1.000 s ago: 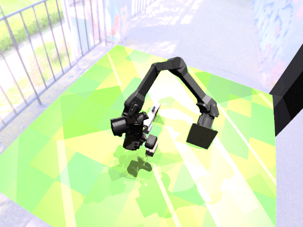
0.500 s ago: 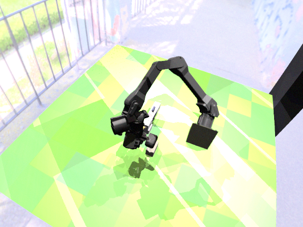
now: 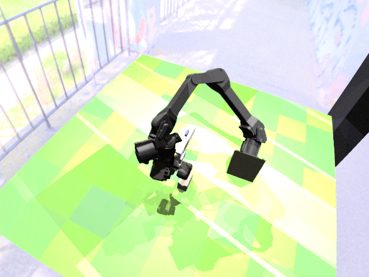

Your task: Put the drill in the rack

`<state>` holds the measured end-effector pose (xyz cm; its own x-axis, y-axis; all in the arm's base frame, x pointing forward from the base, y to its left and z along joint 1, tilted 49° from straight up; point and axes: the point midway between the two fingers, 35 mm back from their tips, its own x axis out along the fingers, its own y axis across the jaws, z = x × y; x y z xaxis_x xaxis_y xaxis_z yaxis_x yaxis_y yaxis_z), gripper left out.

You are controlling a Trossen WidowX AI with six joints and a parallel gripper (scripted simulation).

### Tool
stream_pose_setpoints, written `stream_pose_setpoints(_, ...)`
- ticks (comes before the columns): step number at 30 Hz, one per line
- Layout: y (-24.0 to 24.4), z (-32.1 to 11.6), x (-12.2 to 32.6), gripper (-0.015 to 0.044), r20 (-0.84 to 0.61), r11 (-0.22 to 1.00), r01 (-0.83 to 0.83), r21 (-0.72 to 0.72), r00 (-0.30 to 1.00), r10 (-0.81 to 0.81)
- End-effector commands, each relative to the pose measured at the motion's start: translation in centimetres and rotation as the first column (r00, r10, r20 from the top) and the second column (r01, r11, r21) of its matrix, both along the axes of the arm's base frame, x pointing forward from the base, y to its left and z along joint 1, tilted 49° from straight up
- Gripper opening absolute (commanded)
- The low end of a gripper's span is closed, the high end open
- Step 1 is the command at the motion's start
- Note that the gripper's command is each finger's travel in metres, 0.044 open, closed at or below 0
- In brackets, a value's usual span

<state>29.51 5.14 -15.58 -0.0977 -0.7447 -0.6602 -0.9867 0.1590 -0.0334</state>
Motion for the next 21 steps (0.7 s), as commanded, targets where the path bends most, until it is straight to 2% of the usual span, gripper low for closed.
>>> stream_pose_setpoints(1,0.3,0.1,0.1,0.0,0.003,1.0,0.0,0.003,1.0,0.0)
stream_pose_setpoints(21,0.9,0.1,-1.1,0.0,0.002,1.0,0.0,0.004,1.0,0.0)
